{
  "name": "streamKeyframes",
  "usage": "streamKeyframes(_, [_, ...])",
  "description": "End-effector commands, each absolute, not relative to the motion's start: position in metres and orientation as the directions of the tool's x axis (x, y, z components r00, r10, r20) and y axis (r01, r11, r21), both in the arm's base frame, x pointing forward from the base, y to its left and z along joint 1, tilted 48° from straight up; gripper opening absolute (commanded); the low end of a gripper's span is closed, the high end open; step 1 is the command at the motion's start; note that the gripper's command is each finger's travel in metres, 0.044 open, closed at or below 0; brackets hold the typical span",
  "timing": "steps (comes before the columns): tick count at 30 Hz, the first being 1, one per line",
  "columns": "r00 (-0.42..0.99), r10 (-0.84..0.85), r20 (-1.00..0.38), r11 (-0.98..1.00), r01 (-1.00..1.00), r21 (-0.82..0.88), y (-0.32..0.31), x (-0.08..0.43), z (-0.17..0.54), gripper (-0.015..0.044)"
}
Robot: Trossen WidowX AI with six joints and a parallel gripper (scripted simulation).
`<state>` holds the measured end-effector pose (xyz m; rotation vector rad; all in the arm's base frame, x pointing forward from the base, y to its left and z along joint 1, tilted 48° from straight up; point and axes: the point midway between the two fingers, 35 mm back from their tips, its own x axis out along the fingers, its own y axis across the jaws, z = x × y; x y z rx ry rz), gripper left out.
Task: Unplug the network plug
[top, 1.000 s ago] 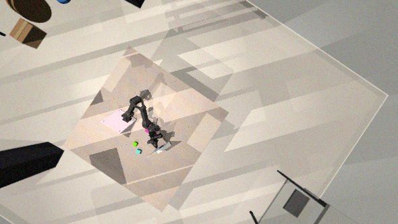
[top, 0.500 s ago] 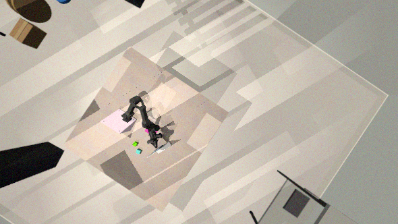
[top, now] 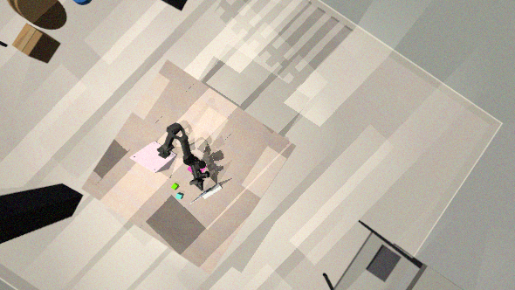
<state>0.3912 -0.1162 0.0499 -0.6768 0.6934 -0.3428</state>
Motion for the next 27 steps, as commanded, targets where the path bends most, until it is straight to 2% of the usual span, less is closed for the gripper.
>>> streamKeyframes(1, [0.725,-0.5,-0.473,0.737,0.07,-0.672,-0.114,0.388,0.051,0.0])
streamKeyframes(27, [0.725,-0.5,-0.474,0.737,0.069,-0.672,-0.108,0.376,0.056,0.0])
